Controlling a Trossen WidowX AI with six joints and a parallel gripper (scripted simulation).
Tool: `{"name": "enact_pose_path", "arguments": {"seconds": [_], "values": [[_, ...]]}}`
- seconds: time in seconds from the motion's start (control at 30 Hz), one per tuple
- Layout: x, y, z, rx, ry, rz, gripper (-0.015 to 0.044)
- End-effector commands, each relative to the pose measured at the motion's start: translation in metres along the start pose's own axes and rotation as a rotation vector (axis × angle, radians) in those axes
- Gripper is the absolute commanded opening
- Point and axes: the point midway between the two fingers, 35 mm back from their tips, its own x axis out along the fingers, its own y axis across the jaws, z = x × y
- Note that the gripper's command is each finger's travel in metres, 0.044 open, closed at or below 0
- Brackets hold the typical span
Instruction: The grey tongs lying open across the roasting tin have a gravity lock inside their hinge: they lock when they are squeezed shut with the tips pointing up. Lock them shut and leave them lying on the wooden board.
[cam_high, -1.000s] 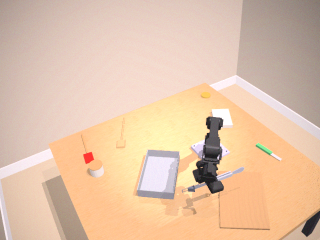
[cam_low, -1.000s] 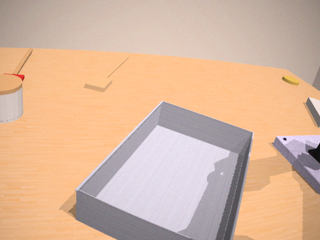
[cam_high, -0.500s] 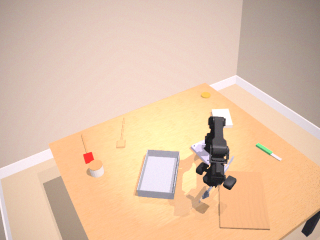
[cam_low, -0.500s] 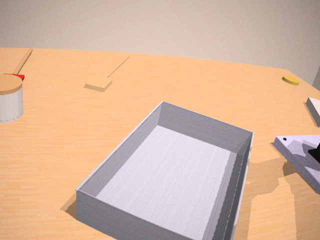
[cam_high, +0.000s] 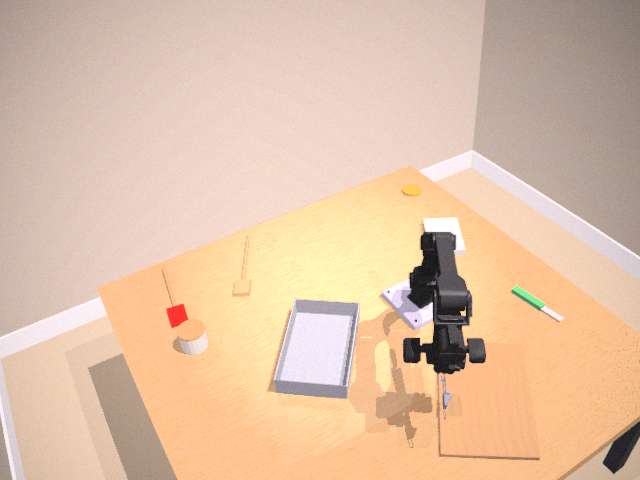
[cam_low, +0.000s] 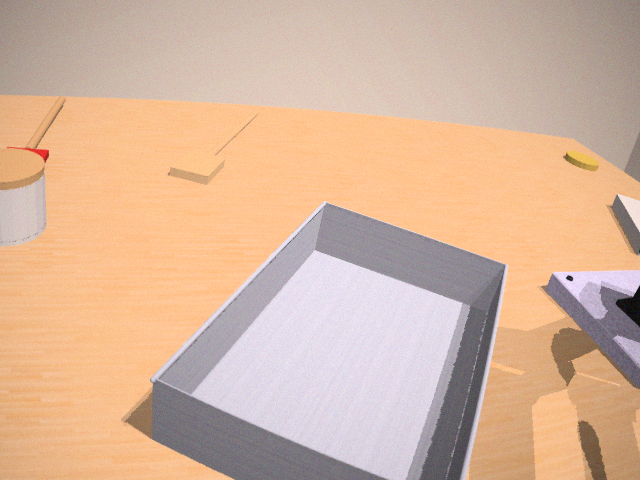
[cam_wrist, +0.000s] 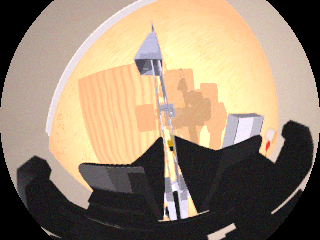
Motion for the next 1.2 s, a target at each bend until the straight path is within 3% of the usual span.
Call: {"name": "enact_pose_path", "arguments": {"seconds": [0.0, 1.17], "values": [[-0.002, 0.007, -0.001, -0.137, -0.006, -0.002, -0.0150], [-0.002, 0.070, -0.016, -1.525, -0.010, 0.000, -0.0150]]}}
